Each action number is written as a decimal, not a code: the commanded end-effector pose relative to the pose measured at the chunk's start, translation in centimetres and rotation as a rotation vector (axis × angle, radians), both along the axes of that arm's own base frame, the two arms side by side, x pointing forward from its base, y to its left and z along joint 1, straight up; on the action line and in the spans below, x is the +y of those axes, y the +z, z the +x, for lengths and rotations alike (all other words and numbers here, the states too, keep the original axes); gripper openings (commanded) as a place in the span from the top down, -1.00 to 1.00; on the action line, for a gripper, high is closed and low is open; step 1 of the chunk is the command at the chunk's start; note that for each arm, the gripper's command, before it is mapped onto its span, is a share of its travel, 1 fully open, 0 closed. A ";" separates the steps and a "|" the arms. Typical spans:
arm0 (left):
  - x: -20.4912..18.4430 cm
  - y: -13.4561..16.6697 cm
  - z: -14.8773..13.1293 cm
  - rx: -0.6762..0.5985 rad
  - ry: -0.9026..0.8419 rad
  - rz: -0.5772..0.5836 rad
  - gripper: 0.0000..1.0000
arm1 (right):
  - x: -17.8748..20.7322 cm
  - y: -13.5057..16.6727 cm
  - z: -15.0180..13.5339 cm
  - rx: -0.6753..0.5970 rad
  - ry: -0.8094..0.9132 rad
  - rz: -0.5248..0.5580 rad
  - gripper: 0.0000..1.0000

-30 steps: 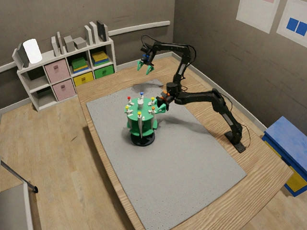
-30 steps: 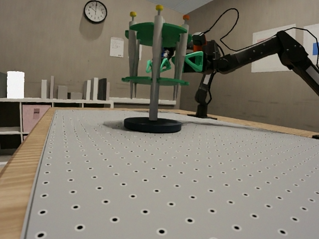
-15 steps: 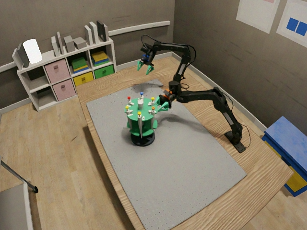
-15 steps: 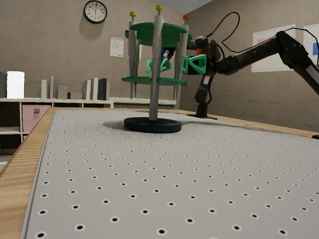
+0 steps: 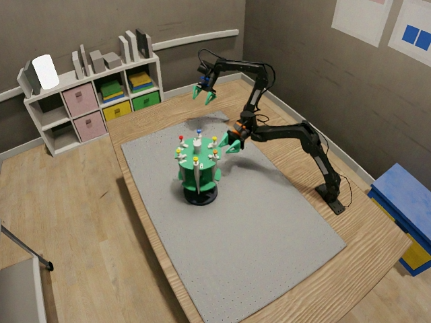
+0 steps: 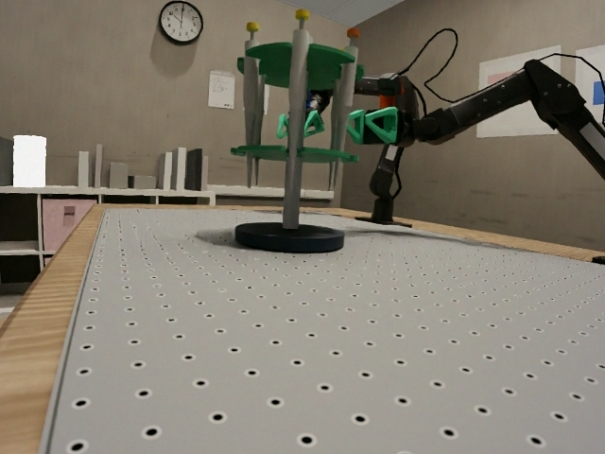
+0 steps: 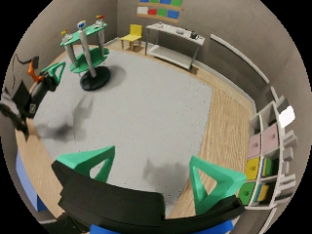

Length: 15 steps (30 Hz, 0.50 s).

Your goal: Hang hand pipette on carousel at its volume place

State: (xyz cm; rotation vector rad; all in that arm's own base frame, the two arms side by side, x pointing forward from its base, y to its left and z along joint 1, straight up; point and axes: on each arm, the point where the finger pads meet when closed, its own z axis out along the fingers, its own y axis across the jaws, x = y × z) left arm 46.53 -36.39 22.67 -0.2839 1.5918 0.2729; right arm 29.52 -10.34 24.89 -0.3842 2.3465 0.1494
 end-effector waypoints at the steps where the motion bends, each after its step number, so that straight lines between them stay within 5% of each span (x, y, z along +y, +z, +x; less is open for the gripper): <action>1: 0.4 2.3 -1.3 -0.027 0.011 -0.038 0.00 | -0.3 0.4 0.3 -0.023 0.008 0.003 -1.00; 15: -0.5 2.3 -3.5 -0.024 0.011 -0.032 0.00 | -0.3 0.4 0.3 -0.023 0.008 0.003 -1.00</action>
